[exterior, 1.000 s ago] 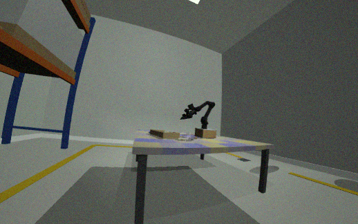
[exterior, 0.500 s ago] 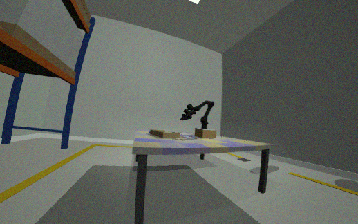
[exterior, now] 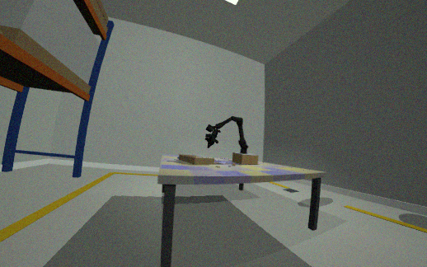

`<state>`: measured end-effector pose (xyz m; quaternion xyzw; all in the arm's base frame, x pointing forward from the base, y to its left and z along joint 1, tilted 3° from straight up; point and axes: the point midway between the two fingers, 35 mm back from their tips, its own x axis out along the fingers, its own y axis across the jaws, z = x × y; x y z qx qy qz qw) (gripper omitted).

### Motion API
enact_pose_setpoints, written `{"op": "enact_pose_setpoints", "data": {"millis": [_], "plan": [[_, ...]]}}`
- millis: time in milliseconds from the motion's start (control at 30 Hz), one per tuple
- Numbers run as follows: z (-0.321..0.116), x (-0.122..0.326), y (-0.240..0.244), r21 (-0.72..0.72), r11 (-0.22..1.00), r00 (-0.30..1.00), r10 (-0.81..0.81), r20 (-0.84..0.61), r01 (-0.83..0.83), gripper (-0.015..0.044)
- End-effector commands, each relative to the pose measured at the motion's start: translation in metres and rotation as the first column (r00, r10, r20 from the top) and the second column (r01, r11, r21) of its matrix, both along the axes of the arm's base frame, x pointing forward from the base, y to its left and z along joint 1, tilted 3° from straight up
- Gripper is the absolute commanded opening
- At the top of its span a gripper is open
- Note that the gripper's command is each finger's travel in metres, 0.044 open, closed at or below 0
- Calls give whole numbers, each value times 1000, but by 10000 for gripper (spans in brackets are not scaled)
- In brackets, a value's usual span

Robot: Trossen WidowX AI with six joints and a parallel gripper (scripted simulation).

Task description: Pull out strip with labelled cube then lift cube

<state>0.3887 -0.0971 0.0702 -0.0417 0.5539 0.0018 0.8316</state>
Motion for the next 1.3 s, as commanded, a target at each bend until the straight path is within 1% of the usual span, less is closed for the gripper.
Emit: {"op": "enact_pose_setpoints", "data": {"millis": [0,167,233,467,1267], "plan": [[-24,11,-23,13,999,986,46,-159,-45,0],[-56,16,-45,66,993,939,111,-326,-94,0],[-60,16,-48,75,992,930,121,-347,-100,0],[-63,17,-45,76,992,930,121,-347,-100,0],[-102,20,-43,76,992,930,121,-346,-100,0]]}}
